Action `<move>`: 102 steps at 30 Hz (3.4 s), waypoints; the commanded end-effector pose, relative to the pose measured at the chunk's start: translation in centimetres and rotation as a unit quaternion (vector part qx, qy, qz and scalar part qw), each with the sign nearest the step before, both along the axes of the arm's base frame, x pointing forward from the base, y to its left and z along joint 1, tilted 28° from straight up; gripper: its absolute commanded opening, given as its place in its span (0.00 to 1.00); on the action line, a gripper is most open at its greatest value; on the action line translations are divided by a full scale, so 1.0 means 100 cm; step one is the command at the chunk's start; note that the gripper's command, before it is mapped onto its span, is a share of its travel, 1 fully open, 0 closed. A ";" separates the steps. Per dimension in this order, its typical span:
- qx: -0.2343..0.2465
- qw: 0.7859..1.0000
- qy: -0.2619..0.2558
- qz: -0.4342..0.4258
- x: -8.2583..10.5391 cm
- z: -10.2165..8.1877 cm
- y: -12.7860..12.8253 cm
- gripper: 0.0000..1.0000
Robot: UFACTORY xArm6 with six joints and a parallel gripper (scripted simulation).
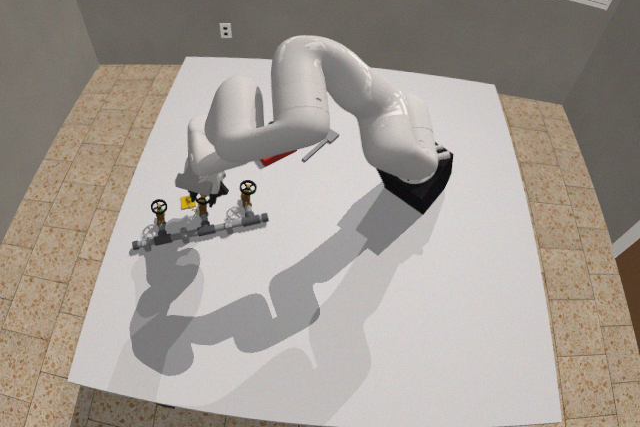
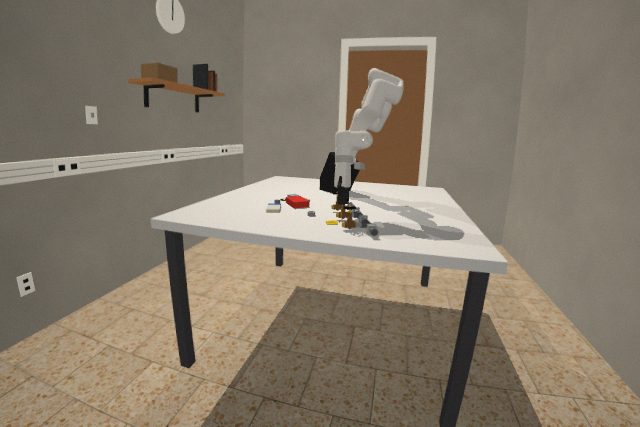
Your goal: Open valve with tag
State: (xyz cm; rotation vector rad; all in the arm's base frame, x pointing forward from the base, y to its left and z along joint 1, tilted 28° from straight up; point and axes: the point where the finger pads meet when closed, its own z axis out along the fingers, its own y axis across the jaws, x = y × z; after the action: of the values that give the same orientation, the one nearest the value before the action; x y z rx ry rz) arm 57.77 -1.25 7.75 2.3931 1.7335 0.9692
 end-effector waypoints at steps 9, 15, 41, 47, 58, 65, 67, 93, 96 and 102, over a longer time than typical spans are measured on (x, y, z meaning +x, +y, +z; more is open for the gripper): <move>0.001 1.000 -0.008 0.002 0.001 0.002 -0.001 1.00; 0.001 1.000 -0.008 0.002 0.001 0.002 -0.001 1.00; 0.051 0.995 0.025 -0.078 0.001 0.002 -0.001 1.00; 0.124 0.970 0.072 -0.195 0.001 0.002 -0.001 1.00; 0.252 0.872 0.148 -0.394 0.001 0.002 -0.001 1.00; 0.338 0.761 0.192 -0.519 0.001 0.002 -0.001 1.00; 0.350 0.743 0.197 -0.535 0.001 0.002 -0.001 1.00; 0.515 0.178 0.306 -0.781 0.001 0.002 -0.001 1.00; 0.506 0.109 0.318 -0.794 0.001 0.002 -0.001 1.00; 0.501 0.091 0.322 -0.798 0.001 0.002 -0.001 1.00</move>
State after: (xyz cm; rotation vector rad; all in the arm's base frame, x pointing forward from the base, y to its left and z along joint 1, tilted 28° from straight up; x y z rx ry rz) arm 57.73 -1.23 7.72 -1.6202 1.8239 -0.2244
